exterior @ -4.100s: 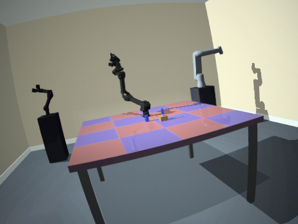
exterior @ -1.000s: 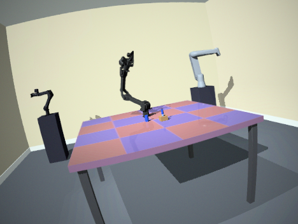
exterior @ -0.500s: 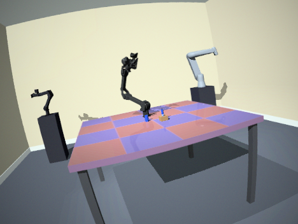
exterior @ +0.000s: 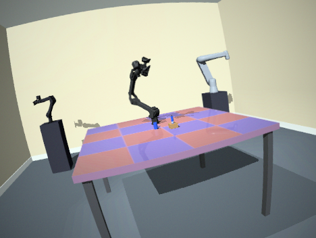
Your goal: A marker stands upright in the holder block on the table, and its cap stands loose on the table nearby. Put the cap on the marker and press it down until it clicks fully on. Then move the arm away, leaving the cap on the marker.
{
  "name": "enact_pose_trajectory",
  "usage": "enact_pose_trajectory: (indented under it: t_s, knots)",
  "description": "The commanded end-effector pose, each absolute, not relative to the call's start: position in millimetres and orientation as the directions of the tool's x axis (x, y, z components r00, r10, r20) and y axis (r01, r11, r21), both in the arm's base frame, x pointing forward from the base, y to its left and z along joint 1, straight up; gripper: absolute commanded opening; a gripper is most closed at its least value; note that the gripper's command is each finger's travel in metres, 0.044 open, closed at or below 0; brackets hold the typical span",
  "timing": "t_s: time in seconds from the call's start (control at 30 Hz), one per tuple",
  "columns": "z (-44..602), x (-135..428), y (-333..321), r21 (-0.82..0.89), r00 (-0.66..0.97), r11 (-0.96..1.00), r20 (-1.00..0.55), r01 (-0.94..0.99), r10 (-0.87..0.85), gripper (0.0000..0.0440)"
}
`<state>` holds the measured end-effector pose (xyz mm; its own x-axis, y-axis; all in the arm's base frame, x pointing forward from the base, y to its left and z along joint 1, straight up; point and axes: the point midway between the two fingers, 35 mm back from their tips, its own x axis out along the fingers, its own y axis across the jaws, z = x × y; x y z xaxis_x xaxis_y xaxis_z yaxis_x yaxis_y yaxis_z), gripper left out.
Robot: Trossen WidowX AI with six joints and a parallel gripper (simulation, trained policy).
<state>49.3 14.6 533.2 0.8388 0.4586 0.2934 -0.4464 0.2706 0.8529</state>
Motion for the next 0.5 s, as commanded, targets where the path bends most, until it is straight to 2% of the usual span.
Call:
enact_pose_trajectory:
  t_s: [0.0, 0.47]
  knots:
    - [524, 56, 21, 0.869, 0.847, 0.279, 0.247, -0.409, 0.470, 0.0325]
    - [493, 80, 38, 0.913, 0.871, 0.315, 0.080, -0.259, 0.484, 0.0328]
